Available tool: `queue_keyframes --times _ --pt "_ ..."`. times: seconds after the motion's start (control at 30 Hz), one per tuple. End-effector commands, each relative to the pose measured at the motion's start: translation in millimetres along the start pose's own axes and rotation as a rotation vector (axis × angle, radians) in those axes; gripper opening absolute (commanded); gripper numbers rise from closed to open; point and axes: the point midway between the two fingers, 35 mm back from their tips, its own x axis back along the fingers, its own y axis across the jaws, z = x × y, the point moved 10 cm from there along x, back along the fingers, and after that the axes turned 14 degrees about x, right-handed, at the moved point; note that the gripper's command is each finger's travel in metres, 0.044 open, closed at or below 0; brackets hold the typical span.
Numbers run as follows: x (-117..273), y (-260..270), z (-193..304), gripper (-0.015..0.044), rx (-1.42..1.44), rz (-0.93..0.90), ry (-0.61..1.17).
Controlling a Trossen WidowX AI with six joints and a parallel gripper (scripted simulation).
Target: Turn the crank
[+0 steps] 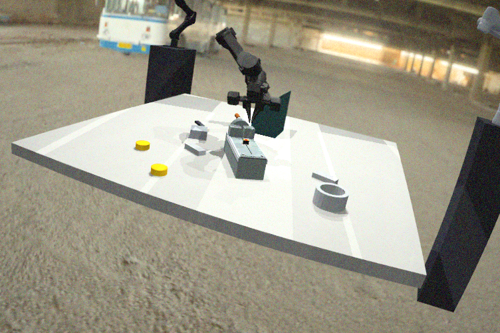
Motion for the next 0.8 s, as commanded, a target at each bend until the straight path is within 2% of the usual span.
queue_keyframes --times 0.0,0.47,0.5,0.77 --pt "0.0 0.0 0.0 0.0079 0.000 0.000 0.000" --pt "0.0 0.0 0.0 0.0440 0.000 0.000 0.000" --pt "0.0 0.0 0.0 0.0440 0.000 0.000 0.000" --pt "0.0 0.0 0.0 0.0230 0.000 0.000 0.000"
